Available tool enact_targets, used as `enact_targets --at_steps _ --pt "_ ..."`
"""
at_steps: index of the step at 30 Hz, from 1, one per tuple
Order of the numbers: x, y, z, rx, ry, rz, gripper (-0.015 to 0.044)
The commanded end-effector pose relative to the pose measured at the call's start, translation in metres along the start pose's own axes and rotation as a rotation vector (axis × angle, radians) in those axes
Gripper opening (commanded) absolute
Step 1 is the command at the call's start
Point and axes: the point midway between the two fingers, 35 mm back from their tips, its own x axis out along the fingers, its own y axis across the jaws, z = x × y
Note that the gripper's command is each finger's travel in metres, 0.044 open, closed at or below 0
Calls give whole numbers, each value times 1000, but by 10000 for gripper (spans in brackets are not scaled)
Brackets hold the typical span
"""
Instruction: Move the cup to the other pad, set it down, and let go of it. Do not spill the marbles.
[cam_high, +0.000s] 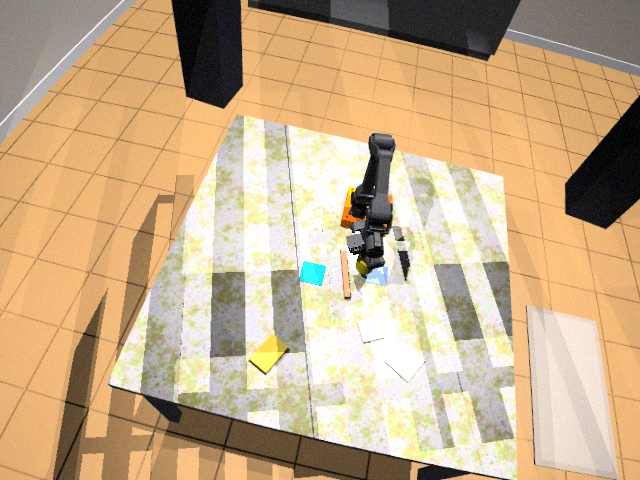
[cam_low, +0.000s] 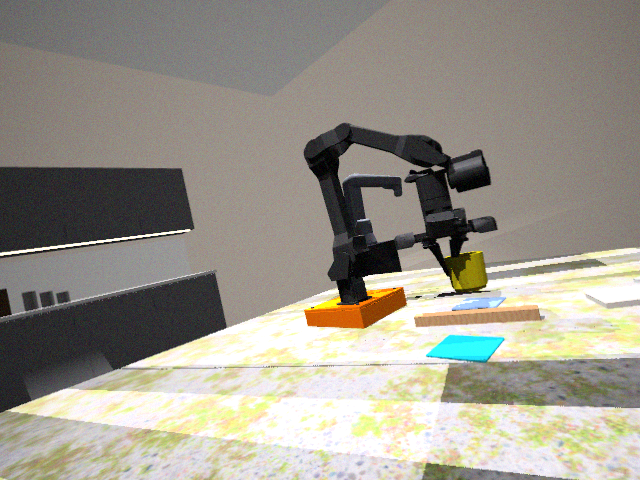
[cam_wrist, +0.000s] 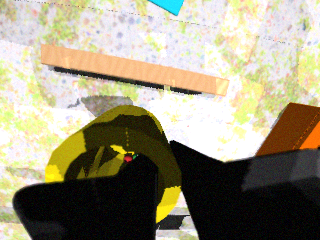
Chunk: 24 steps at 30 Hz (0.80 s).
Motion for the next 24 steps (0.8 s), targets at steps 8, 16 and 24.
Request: enact_targets --at_steps 8,16,24 --pt "-1 -4 19 -5 -5 -1 0" --pt "-1 -8 33 -5 -6 -1 0" --pt "-1 -12 47 -5 -7 -1 0"
